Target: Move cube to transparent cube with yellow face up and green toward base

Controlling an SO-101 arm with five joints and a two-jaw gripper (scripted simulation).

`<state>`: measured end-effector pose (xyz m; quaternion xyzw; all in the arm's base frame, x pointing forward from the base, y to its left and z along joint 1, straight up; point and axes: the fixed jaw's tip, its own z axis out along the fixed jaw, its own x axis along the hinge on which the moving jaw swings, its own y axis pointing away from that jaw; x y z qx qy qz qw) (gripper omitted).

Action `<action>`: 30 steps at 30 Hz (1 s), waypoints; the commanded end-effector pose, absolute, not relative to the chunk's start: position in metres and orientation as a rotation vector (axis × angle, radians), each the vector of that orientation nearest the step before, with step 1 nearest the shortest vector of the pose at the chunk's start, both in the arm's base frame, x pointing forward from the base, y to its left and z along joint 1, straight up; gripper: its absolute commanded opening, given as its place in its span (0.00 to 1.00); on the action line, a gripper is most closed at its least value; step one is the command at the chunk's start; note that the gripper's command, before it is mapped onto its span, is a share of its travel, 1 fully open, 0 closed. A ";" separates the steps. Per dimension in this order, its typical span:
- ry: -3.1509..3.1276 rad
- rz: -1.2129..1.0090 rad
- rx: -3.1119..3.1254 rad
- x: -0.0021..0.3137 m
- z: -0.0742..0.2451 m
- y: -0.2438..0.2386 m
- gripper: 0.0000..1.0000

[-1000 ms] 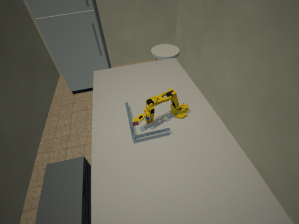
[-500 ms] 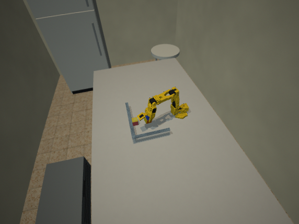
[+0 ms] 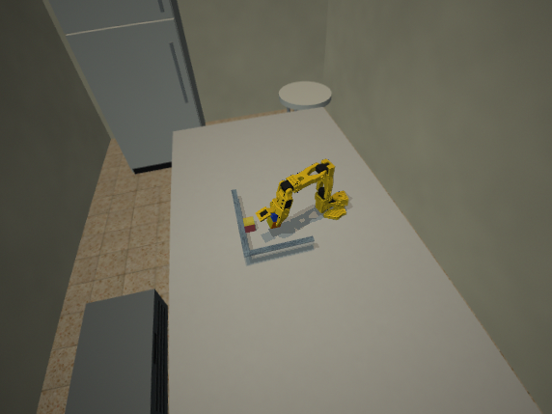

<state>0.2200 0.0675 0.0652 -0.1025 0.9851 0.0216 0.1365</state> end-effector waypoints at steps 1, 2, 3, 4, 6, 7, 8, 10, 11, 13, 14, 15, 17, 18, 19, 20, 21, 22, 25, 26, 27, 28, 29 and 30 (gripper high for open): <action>2.784 0.079 -0.296 0.225 0.077 0.070 0.22; 2.784 0.079 -0.296 0.225 0.077 0.070 0.22; 2.784 0.079 -0.296 0.225 0.077 0.070 0.22; 2.783 0.079 -0.296 0.225 0.077 0.070 0.22; 2.783 0.079 -0.296 0.225 0.077 0.070 0.22; 2.782 0.079 -0.295 0.225 0.077 0.070 0.22; 2.780 0.080 -0.295 0.225 0.077 0.070 0.22; 2.775 0.081 -0.295 0.226 0.077 0.070 0.22; 2.771 0.081 -0.294 0.226 0.077 0.070 0.22; 2.762 0.084 -0.293 0.226 0.077 0.070 0.22; 2.756 0.085 -0.293 0.226 0.077 0.070 0.22; 2.749 0.086 -0.292 0.226 0.077 0.070 0.22; 2.733 0.090 -0.291 0.227 0.076 0.071 0.22; 2.724 0.092 -0.290 0.227 0.076 0.071 0.22; 2.724 0.092 -0.290 0.227 0.076 0.071 0.22; 2.724 0.092 -0.290 0.227 0.076 0.071 0.22; 2.714 0.094 -0.289 0.227 0.076 0.071 0.22; 2.704 0.096 -0.288 0.228 0.076 0.071 0.22; 2.671 0.103 -0.284 0.228 0.076 0.071 0.22; 2.659 0.106 -0.283 0.228 0.076 0.072 0.22; 2.647 0.108 -0.282 0.229 0.076 0.072 0.22; 2.635 0.111 -0.281 0.229 0.076 0.072 0.22; 2.624 0.113 -0.280 0.229 0.076 0.072 0.22; 2.612 0.116 -0.279 0.229 0.076 0.072 0.22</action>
